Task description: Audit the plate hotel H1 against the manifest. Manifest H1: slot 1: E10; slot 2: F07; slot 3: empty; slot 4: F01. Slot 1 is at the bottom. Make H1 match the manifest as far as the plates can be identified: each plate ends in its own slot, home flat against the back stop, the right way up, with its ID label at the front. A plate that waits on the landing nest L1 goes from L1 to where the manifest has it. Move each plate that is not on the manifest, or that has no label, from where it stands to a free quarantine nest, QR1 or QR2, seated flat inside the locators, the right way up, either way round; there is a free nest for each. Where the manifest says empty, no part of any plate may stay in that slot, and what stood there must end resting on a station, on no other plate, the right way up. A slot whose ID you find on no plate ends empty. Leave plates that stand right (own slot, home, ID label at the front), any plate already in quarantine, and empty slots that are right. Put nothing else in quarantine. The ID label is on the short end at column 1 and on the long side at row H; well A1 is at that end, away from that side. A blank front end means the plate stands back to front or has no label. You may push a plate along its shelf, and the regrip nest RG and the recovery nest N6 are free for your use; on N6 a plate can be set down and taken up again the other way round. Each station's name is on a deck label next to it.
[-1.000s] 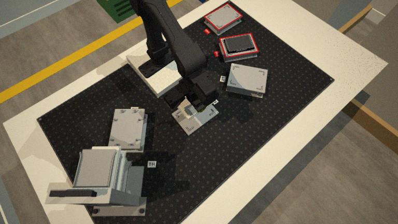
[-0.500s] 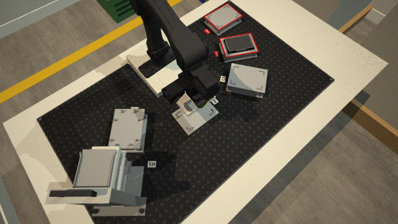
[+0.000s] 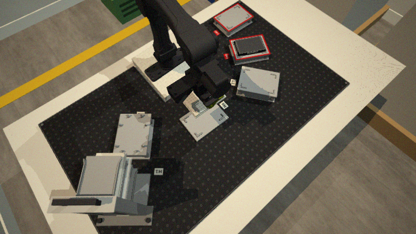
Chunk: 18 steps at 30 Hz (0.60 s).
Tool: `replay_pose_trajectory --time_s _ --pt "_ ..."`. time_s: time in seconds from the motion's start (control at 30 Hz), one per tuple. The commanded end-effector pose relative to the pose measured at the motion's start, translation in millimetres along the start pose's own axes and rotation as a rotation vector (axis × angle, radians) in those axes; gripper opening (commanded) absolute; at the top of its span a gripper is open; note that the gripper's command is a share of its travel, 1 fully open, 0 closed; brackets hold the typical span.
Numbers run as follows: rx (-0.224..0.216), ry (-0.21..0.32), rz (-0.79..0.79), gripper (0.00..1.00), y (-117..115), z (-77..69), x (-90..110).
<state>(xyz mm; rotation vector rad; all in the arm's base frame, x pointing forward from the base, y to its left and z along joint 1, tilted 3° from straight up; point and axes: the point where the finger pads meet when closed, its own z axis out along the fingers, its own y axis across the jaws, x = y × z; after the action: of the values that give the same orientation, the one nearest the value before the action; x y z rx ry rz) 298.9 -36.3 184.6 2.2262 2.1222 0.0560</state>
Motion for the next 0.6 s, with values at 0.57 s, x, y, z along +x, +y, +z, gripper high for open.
replay_pose_trajectory --time_s 0.57 --pt "0.023 0.001 -0.003 0.86 -5.4 -47.8 1.2"
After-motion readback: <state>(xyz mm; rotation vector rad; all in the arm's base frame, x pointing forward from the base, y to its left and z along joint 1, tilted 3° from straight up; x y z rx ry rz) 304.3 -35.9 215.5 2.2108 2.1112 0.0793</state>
